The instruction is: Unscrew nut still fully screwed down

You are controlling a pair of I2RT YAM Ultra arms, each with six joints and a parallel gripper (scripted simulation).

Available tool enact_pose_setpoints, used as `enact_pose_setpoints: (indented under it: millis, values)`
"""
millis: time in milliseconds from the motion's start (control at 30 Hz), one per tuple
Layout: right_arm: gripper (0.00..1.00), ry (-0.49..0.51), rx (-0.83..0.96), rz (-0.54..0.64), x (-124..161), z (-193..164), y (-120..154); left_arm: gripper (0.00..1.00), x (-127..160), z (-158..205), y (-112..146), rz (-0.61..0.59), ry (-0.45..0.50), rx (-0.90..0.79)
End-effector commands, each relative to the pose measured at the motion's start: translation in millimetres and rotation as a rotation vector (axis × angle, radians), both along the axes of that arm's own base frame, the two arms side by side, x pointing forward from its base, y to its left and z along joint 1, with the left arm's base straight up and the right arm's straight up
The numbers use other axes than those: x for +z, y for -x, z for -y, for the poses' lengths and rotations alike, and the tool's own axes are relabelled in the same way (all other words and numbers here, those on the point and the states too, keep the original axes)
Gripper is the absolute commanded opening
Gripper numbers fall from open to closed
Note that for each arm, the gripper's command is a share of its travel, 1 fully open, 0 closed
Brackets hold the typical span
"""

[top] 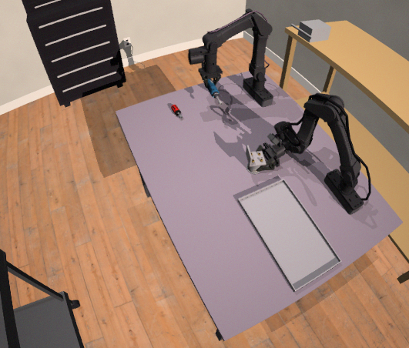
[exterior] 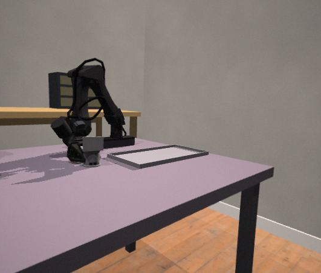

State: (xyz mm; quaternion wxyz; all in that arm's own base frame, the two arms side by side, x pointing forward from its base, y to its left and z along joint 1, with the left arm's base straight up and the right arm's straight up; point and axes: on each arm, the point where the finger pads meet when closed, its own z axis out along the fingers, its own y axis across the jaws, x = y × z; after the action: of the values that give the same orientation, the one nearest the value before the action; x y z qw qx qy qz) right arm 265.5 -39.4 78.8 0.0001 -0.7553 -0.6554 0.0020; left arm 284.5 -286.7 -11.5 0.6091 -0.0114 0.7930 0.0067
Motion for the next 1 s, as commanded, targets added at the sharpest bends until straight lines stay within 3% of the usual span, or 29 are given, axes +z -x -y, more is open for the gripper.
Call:
enact_pose_setpoints:
  millis: [0,467,633,733,967]
  values:
    - [0.42,0.016,-0.003,0.069,23,5,-10,0.59,2,0,0,0.004,-0.001,0.002]
    - [0.42,0.023,0.221,0.142,0,-24,-27,0.59,2,0,0,0.004,-0.001,0.002]
    - [0.42,0.037,0.201,0.183,13,-16,-40,0.59,2,0,0,0.004,-0.001,0.002]
    - [0.42,0.032,0.271,0.172,1,-30,-34,0.59,2,0,0,0.004,-0.001,0.002]
    - [0.42,0.048,0.389,0.265,8,-45,-55,0.59,2,0,0,0.004,-0.001,0.002]
